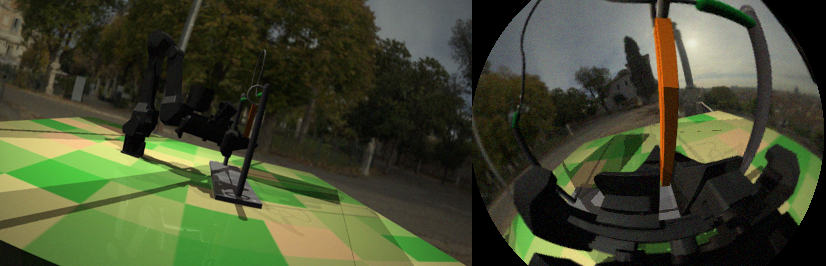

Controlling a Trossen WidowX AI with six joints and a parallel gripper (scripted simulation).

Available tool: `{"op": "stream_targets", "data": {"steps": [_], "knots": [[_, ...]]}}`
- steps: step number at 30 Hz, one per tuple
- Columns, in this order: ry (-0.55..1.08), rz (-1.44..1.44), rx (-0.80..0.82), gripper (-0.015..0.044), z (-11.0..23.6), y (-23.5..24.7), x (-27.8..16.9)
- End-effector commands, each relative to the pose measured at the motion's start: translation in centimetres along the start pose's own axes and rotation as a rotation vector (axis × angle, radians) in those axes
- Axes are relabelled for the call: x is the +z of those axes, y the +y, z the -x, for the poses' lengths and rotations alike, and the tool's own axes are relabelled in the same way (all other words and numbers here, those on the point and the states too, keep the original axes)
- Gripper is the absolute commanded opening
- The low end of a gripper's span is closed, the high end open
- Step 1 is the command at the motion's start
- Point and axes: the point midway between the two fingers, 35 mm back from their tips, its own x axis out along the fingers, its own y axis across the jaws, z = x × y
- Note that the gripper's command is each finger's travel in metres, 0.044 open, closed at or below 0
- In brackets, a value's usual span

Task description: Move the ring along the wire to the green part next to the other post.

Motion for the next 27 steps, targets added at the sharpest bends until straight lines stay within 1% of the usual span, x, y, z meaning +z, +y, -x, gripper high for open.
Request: {"op": "stream_targets", "data": {"steps": [1,14,27], "knots": [[0.004,-0.082,0.005,-0.015,0.1,1.5,-0.2],[0.005,-0.346,0.029,-0.015,0.2,6.0,0.8],[0.118,-0.531,0.078,-0.015,1.7,8.9,2.2]]}}
